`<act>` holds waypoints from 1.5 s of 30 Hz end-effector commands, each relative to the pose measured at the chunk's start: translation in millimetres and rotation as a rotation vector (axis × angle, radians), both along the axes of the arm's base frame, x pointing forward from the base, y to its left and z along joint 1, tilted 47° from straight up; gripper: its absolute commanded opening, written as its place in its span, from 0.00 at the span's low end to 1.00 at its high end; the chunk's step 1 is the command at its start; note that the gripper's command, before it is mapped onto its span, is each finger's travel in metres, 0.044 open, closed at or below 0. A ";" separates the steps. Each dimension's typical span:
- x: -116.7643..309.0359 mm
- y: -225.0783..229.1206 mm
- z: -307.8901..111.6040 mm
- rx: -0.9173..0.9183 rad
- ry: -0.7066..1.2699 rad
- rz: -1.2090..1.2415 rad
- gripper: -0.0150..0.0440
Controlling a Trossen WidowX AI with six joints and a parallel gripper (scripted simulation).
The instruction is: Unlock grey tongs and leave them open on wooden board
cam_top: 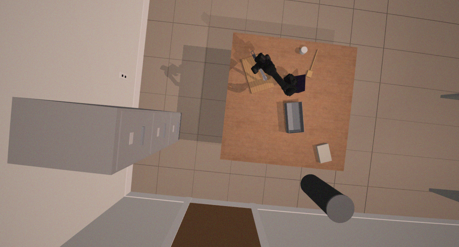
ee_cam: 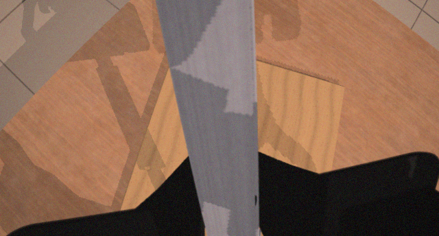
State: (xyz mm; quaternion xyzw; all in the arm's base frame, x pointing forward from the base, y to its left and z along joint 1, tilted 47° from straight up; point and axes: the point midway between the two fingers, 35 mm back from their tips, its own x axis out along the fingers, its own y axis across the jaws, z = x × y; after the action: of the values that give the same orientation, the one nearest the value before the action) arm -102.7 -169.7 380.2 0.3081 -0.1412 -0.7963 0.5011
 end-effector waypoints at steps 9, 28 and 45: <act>8.7 -15.9 -13.7 0.212 -0.084 0.158 0.00; 19.8 -23.2 -22.5 0.353 -0.132 0.281 0.00; 16.9 -40.0 -36.8 0.355 -0.132 0.282 0.00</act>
State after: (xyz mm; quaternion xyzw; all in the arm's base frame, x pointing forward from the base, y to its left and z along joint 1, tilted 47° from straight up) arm -84.5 -205.1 348.0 0.4573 0.0138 -0.7086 0.5372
